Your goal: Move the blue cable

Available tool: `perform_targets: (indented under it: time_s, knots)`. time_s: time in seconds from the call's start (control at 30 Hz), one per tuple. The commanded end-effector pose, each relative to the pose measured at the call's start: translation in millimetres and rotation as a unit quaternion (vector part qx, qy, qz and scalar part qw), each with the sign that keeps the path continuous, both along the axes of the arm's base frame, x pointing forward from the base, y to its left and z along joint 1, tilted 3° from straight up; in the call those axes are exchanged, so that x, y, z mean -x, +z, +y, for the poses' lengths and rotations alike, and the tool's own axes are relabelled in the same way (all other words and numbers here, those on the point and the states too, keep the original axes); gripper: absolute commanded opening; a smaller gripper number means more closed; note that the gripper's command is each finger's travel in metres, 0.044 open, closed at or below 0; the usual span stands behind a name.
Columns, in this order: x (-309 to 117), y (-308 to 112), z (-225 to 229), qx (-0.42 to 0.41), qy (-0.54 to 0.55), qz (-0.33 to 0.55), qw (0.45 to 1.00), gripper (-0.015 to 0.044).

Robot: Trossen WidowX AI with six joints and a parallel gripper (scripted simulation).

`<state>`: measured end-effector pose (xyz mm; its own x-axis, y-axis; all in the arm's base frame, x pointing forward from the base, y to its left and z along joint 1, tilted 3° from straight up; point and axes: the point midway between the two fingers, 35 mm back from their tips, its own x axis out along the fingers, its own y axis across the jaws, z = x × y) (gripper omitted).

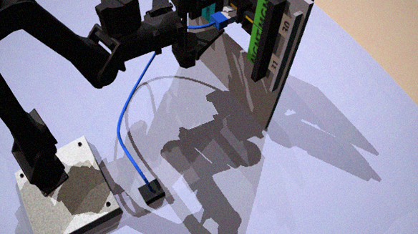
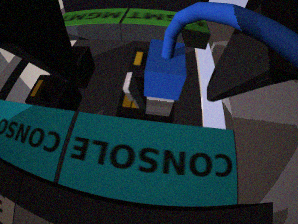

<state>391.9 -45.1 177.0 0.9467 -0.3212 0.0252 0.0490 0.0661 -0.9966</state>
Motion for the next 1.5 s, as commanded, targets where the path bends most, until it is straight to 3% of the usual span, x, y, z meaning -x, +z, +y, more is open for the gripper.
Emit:
perform_targets:
  time_s: [0.0,1.47]
  knots:
    - [3.5,-0.2,0.5,0.000,-0.002,0.003,1.000,0.0440]
    - [17.4,9.3,21.8,-0.001,-0.002,0.003,1.000,0.0440]
